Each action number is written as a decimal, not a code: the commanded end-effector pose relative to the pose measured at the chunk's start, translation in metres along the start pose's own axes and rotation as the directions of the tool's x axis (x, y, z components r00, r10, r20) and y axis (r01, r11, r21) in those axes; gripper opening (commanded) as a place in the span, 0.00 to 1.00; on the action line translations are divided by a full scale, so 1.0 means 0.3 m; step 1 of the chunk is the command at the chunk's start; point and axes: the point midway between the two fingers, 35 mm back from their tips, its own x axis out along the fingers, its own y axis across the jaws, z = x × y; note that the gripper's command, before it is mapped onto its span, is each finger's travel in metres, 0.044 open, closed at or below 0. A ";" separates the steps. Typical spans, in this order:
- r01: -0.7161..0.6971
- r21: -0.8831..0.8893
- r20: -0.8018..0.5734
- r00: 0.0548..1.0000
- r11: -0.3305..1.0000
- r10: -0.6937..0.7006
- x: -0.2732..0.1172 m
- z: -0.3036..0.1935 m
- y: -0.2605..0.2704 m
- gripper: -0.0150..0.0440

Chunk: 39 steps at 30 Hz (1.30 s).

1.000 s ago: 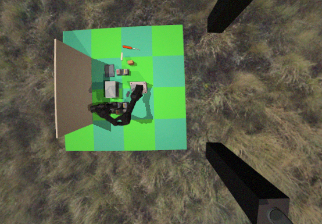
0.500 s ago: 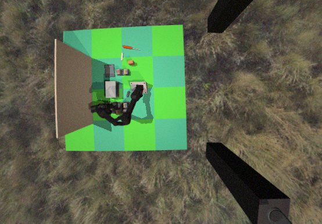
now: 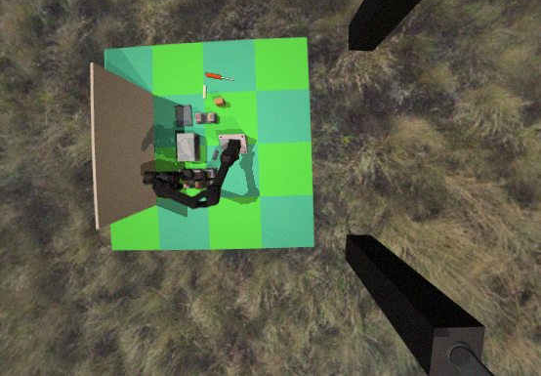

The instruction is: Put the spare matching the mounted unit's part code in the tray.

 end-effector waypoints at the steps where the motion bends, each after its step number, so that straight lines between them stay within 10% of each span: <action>1: 0.000 0.000 0.000 1.000 1.000 0.000 -0.003 0.000 0.000 0.25; 20: 0.013 -0.023 -0.004 1.000 1.000 -0.013 -0.252 0.012 0.001 0.25; 39: -0.004 0.038 -0.051 0.999 0.999 0.005 -0.287 -0.385 -0.100 0.25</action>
